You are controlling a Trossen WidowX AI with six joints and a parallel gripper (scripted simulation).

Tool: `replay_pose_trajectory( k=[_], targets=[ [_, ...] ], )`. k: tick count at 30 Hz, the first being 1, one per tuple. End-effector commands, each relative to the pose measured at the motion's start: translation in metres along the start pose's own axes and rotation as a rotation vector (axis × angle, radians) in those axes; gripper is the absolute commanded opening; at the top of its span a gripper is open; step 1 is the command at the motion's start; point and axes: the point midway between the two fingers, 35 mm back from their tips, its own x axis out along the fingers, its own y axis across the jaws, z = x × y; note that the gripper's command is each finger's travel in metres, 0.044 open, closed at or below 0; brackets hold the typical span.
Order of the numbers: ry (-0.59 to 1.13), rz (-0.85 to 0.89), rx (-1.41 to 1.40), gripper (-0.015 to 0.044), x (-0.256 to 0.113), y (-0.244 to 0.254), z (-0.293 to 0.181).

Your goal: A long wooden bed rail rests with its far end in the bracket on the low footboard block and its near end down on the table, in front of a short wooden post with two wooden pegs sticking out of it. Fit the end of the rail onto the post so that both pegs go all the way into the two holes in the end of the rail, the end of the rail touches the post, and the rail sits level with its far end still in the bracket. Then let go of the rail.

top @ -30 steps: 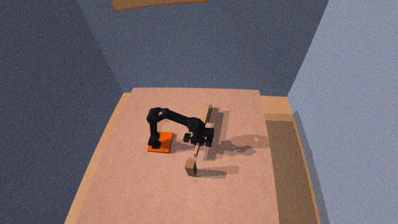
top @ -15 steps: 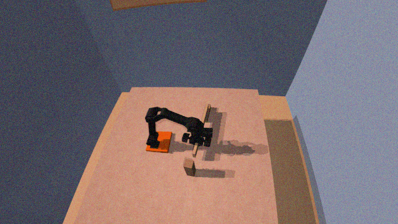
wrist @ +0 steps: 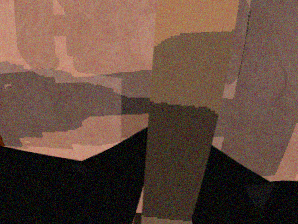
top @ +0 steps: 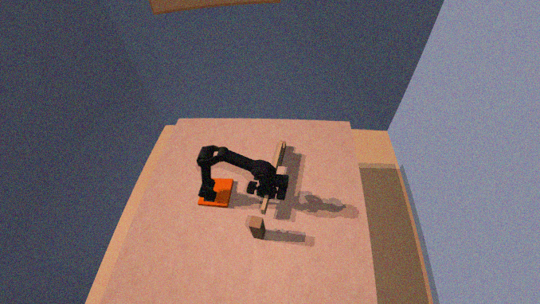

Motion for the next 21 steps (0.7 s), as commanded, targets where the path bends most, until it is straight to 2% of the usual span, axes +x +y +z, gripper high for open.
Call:
replay_pose_trajectory(
  k=[1, 21],
  targets=[
    [0.002, -0.004, -0.001, 0.0, -0.0003, -0.0003, -0.0029],
    [0.002, -0.004, -0.001, 0.0, -0.002, 0.0004, -0.0089]
  ],
)
